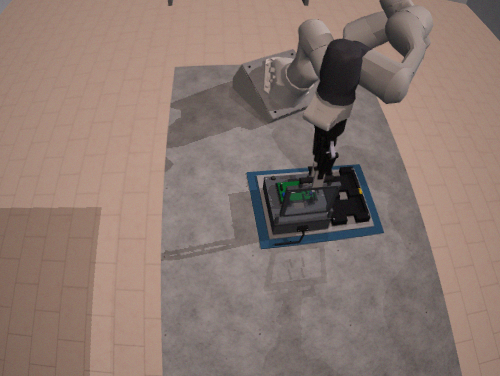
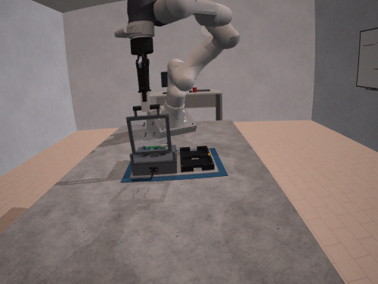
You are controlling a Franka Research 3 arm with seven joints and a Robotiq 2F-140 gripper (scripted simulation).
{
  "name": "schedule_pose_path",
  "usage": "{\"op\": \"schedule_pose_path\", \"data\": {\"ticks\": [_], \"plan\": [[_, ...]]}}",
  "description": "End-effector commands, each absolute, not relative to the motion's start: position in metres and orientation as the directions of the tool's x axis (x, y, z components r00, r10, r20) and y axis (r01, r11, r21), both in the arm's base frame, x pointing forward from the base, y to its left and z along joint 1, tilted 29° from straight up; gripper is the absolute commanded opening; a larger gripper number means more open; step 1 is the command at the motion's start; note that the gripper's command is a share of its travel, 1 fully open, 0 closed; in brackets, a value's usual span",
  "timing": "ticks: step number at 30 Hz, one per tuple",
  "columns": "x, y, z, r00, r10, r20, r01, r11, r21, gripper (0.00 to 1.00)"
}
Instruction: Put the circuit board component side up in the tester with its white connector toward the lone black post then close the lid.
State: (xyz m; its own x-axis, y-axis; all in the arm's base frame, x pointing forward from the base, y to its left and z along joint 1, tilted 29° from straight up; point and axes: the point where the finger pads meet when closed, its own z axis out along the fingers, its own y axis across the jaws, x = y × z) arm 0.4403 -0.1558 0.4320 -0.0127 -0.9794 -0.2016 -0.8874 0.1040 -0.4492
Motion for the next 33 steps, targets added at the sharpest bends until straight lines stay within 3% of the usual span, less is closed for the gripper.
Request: {"op": "schedule_pose_path", "data": {"ticks": [1, 33], "plan": [[0.431, -0.154, 0.427, -0.007, -0.979, -0.205, -0.894, 0.098, -0.438, 0.00], [0.397, -0.150, 0.410, -0.007, -0.979, -0.205, -0.894, 0.098, -0.438, 0.00]]}}
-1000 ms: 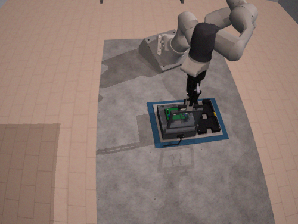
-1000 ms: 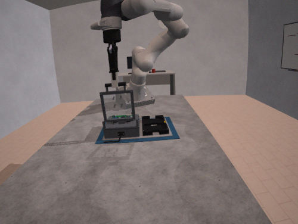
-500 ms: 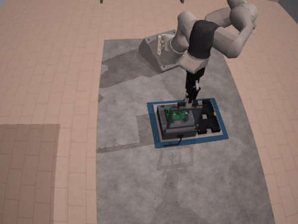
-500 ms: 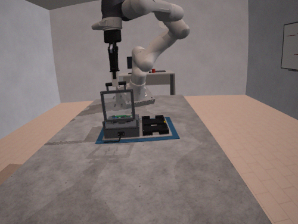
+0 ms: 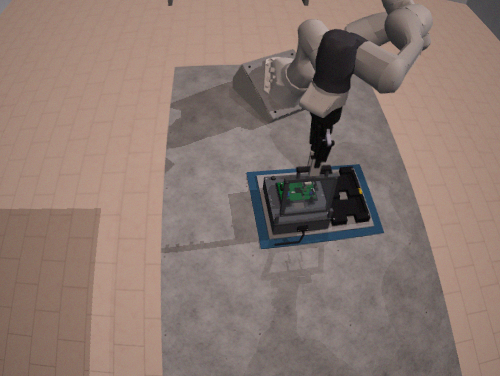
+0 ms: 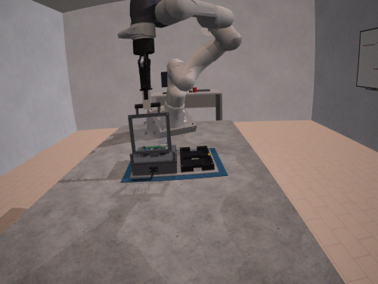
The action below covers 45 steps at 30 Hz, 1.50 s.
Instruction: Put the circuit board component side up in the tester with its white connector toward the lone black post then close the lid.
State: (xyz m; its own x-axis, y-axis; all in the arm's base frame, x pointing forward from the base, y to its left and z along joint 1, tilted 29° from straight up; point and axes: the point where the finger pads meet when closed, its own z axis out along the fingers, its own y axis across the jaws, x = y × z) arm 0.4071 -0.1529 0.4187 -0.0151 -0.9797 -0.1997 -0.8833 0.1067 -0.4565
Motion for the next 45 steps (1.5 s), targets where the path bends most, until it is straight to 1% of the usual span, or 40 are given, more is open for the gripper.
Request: {"op": "schedule_pose_path", "data": {"ticks": [1, 45], "plan": [[0.396, -0.150, 0.409, -0.007, -0.979, -0.205, -0.894, 0.098, -0.438, 0.00], [0.349, -0.140, 0.362, -0.007, -0.979, -0.205, -0.894, 0.098, -0.438, 0.00]]}}
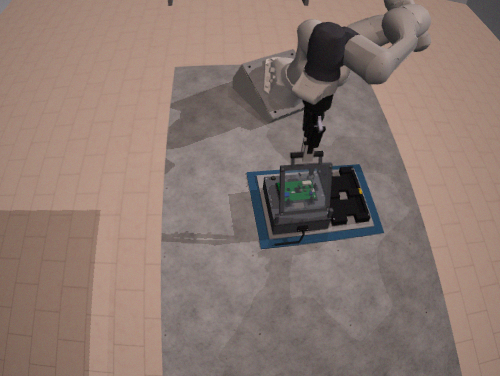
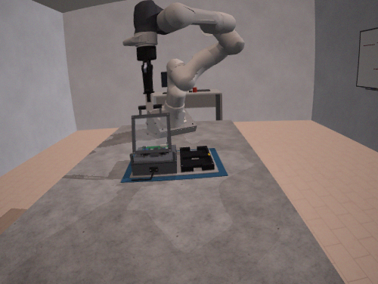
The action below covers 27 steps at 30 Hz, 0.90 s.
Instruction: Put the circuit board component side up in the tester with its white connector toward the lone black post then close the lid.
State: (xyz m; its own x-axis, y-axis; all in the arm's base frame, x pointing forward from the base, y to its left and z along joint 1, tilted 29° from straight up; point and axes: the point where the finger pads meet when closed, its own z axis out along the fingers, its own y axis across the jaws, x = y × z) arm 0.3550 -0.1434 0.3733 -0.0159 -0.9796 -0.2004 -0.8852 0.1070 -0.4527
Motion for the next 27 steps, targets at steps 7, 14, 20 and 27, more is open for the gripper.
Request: {"op": "schedule_pose_path", "data": {"ticks": [7, 14, 20, 27], "plan": [[0.341, -0.138, 0.352, -0.007, -0.979, -0.205, -0.894, 0.098, -0.438, 0.00], [0.337, -0.136, 0.343, -0.007, -0.979, -0.205, -0.894, 0.098, -0.438, 0.00], [0.332, -0.134, 0.333, -0.007, -0.979, -0.205, -0.894, 0.098, -0.438, 0.00], [0.327, -0.132, 0.321, -0.007, -0.979, -0.205, -0.894, 0.098, -0.438, 0.00]]}}
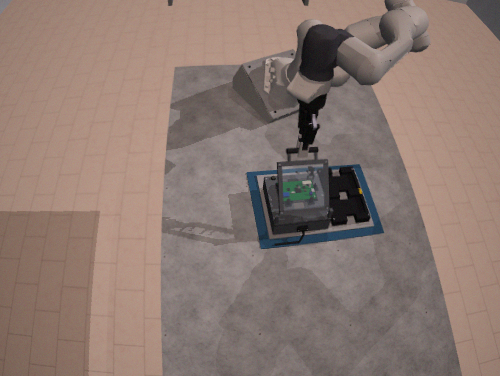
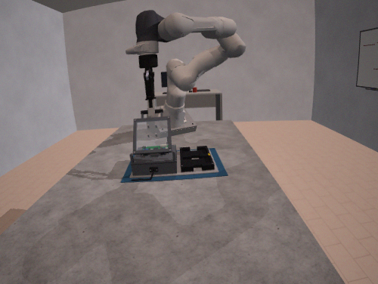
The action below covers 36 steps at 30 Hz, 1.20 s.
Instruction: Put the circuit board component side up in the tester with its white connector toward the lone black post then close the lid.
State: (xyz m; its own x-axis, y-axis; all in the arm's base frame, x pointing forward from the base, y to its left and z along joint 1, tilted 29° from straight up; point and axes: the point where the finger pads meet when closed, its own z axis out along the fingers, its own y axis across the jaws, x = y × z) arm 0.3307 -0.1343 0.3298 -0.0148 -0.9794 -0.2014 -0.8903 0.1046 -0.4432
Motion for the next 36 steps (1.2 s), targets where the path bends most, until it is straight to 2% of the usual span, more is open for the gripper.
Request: {"op": "schedule_pose_path", "data": {"ticks": [1, 36], "plan": [[0.326, -0.131, 0.319, -0.007, -0.979, -0.205, -0.894, 0.098, -0.438, 0.00], [0.316, -0.120, 0.265, -0.007, -0.979, -0.205, -0.894, 0.098, -0.438, 0.00]]}}
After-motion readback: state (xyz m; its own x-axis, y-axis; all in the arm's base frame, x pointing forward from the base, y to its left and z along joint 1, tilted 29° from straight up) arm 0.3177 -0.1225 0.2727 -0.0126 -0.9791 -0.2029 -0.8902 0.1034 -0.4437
